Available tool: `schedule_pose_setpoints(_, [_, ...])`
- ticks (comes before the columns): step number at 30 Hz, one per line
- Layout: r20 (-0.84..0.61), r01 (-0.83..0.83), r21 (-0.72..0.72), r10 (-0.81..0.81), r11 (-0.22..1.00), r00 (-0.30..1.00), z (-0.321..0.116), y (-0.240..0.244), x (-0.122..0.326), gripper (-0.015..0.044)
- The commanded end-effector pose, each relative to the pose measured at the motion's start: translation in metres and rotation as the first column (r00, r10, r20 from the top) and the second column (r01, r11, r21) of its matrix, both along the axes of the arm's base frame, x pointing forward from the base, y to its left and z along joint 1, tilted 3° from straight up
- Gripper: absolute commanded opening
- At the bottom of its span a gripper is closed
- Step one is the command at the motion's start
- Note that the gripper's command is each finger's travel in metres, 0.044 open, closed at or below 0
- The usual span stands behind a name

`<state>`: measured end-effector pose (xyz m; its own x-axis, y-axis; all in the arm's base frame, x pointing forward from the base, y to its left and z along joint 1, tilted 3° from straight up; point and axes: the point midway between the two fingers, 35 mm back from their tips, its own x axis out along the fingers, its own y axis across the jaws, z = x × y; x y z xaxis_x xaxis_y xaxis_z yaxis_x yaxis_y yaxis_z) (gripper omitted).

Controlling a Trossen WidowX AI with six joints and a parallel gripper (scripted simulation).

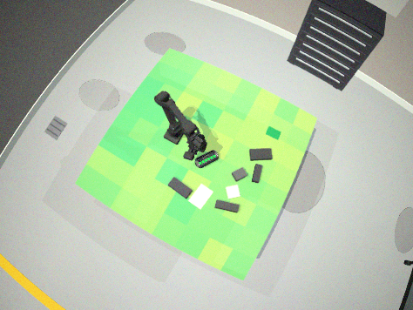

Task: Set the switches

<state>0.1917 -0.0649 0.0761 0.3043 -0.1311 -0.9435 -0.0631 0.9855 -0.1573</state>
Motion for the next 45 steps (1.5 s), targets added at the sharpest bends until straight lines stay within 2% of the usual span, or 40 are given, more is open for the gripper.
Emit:
schedule_pose_setpoints(1, [-0.09, -0.42, -0.121, 0.411, 0.899, 0.907, 0.0, 0.0, 0.0, 0.0])
schedule_pose_setpoints(6, [-0.188, -0.699, -0.18, 0.673, 0.692, 0.715, 0.001, 0.0, 0.0, 0.0])
schedule_pose_setpoints(9, [-0.22, -0.767, -0.19, 0.735, 0.613, 0.642, 0.001, 0.0, 0.0, 0.0])
schedule_pose_setpoints(20, [-0.22, -0.767, -0.191, 0.735, 0.613, 0.642, 0.0, -0.001, 0.0, 0.0])
schedule_pose_setpoints(45, [-0.219, -0.765, -0.195, 0.732, 0.615, 0.645, -0.041, 0.0, 0.004, 0.0])
